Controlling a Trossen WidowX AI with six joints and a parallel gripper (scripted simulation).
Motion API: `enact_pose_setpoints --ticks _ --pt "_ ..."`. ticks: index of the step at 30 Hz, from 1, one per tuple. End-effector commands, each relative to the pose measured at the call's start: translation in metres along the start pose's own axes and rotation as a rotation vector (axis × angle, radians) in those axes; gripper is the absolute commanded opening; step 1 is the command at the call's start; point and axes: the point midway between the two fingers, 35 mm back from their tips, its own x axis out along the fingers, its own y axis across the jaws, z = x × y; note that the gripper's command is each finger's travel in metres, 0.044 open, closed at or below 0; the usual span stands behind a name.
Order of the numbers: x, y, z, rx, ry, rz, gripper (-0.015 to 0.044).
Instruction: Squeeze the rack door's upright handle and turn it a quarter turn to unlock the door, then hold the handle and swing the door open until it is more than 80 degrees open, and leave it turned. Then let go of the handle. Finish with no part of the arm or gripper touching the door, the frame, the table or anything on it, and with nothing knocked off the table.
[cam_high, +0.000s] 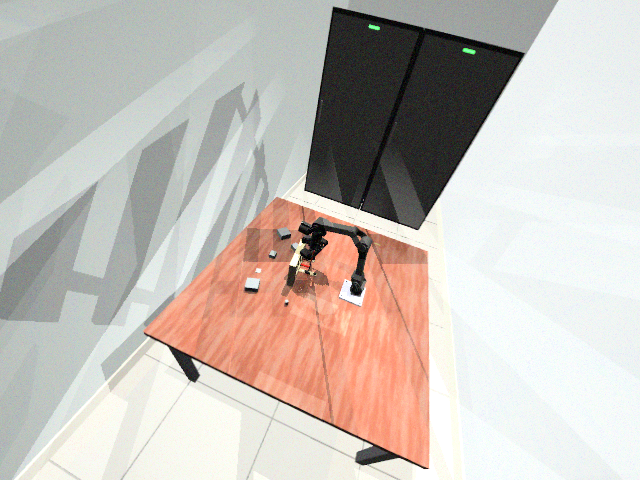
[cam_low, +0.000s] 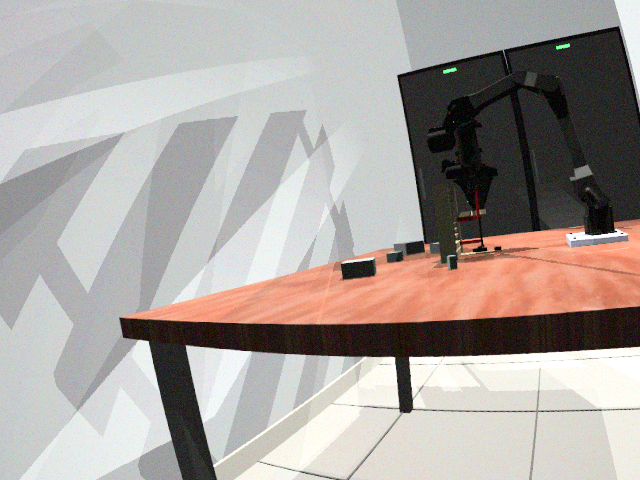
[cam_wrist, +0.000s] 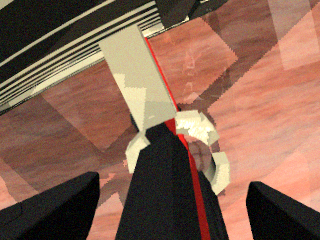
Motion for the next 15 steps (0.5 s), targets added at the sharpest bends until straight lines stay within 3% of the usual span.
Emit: enact_pose_setpoints --ticks 1,15 --pt "-0.0005 -0.0001 0.0000 -0.217 -0.001 0.002 0.0284" --pt "-0.0013 -0.0009 0.0006 -0.908 -0.005 -0.001 0.0284"
